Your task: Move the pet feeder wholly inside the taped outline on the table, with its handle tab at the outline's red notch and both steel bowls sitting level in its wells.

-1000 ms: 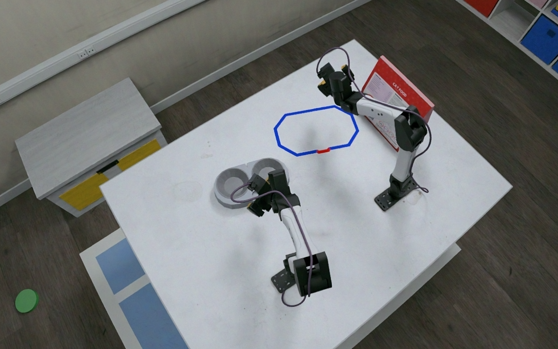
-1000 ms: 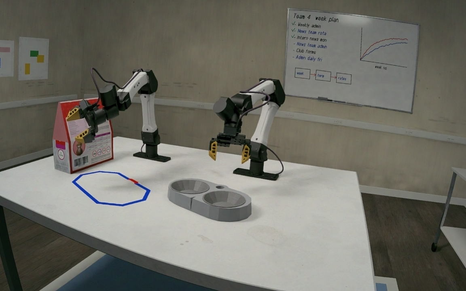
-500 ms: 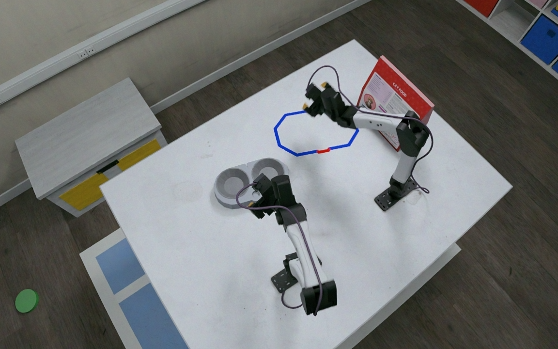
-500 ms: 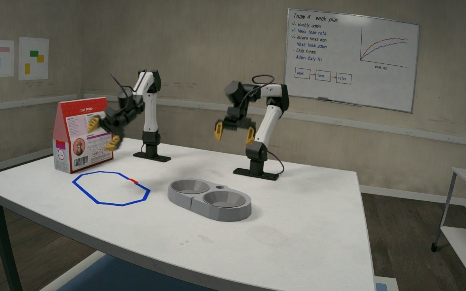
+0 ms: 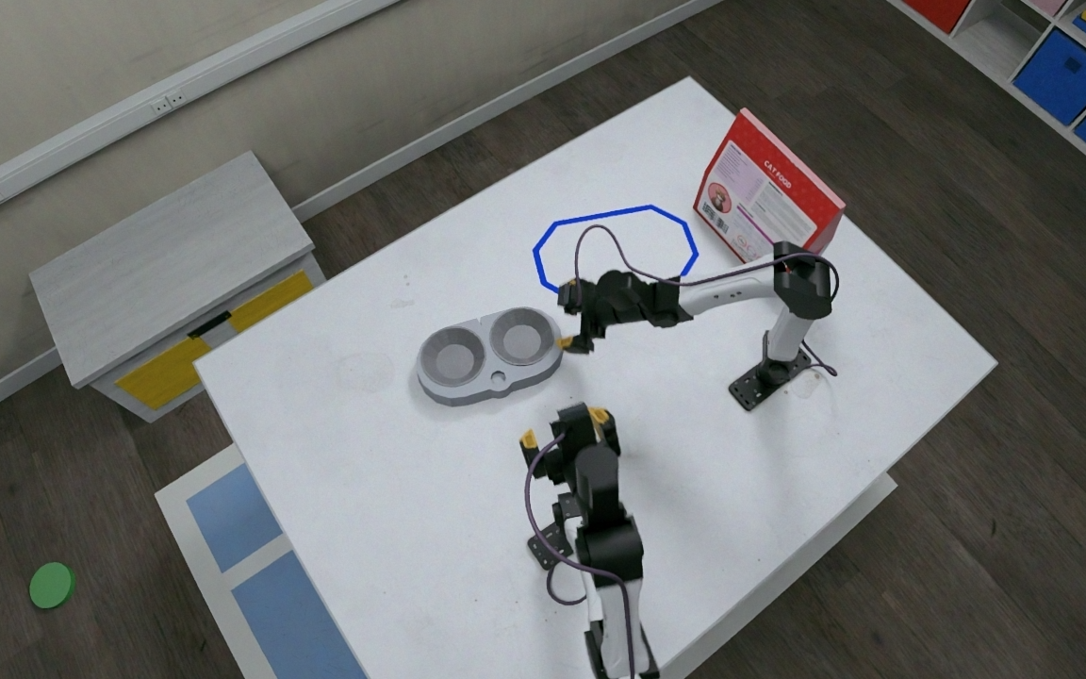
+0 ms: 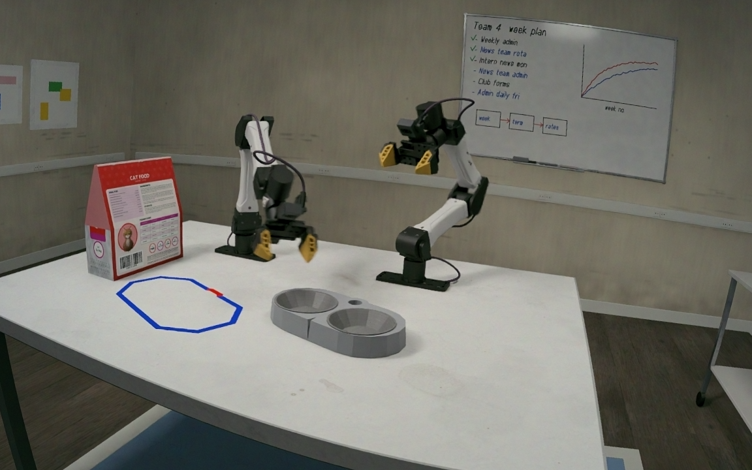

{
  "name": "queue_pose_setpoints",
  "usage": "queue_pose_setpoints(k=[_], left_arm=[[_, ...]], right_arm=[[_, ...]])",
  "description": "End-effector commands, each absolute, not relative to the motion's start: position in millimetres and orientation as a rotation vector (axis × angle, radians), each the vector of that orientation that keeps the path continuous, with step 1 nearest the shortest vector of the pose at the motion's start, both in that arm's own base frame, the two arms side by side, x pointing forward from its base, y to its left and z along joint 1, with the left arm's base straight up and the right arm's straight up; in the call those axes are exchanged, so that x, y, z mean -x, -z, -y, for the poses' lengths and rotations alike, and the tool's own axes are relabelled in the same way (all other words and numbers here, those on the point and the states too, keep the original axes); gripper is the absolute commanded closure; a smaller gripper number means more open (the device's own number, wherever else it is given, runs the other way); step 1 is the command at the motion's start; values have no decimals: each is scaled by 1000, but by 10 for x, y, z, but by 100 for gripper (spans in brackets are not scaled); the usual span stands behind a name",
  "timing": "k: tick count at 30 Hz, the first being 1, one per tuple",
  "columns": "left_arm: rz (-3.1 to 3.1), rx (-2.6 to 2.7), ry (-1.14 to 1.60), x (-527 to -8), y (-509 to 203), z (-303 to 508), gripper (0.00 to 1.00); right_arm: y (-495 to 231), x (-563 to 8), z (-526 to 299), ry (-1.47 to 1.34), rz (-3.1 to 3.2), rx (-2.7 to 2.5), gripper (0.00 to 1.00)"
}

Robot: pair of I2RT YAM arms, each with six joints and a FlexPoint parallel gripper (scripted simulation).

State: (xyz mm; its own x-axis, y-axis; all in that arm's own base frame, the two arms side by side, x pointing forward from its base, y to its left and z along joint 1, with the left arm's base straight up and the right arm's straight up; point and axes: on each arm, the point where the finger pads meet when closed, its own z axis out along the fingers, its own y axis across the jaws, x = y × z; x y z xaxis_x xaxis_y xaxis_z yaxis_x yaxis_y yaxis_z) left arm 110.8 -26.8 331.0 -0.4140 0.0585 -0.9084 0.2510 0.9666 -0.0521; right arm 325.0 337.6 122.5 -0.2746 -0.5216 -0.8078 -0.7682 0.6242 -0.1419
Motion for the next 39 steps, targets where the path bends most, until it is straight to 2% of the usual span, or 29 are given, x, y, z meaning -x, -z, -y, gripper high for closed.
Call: queue_pose_setpoints(k=[1, 10, 20, 21, 23, 27, 28, 39], left_arm=[[-2026, -411, 276, -617, -3196, 253, 0], [-1901, -482, 320, -201, -3239, 124, 0], [-1886, -465, 322, -217, -3254, 114, 0], [-1882, -464, 323, -209, -3255, 110, 0], [-1882, -464, 323, -209, -3255, 110, 0], [-1882, -464, 323, -209, -3255, 110, 0], [-1882, -464, 323, -209, -3255, 110, 0], [-1882, -464, 323, -209, -3255, 110, 0]], right_arm=[[-1316, -2914, -3609, -512, -1933, 1000, 0], [-1722, -2602, -3920, -602, -1866, 985, 0], [-1695, -2578, -3973, -610, -1855, 1007, 0], [-1655, -2565, -3956, -602, -1869, 1018, 11], [-1655, -2565, -3956, -602, -1869, 1018, 11], [-1414, -2534, -3953, -562, -1940, 1112, 56], [-1368, -2536, -3971, -550, -1959, 1142, 62], [-1075, -2756, -4454, -480, -2076, 1390, 62]])
